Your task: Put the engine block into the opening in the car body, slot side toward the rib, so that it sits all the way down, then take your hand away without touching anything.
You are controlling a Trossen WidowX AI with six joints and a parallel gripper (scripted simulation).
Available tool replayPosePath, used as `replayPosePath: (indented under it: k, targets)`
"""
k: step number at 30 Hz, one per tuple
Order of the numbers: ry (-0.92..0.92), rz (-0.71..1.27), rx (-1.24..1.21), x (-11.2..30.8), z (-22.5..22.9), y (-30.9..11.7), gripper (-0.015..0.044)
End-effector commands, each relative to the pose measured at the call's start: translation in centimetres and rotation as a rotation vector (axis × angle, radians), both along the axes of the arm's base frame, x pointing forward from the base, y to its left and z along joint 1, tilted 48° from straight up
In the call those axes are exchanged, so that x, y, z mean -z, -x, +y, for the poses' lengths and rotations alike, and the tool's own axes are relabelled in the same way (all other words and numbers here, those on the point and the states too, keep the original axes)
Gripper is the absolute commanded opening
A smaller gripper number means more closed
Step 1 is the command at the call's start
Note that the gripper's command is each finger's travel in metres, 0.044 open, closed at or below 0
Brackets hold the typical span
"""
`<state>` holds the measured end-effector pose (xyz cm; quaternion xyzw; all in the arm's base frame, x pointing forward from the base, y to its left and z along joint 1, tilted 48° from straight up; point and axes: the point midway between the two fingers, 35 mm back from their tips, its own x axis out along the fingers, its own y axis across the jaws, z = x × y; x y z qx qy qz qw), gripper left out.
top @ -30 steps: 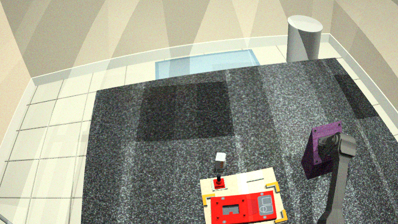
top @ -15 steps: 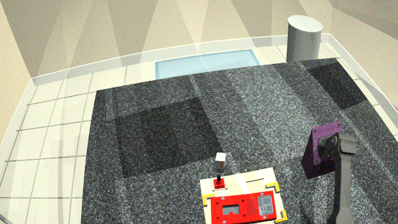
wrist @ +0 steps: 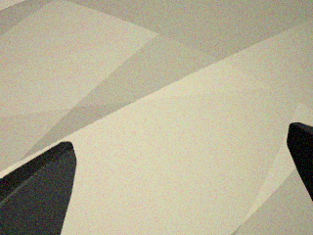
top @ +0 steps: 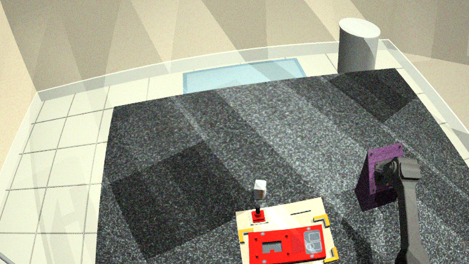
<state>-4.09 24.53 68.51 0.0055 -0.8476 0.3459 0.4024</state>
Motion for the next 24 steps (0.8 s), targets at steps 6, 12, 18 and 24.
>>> replayPosePath:
  k: [6,12,18,24]
  targets:
    - [-0.285,0.035,0.013,-2.8,-8.6,2.1,0.0440]
    - [-0.467,0.059,0.024,-3.9,-14.3,3.2,0.0440]
    - [-0.612,0.060,-0.049,-3.4,-19.7,4.3,0.0440]
    - [-0.806,0.110,-0.029,-3.4,-25.7,4.4,0.0440]
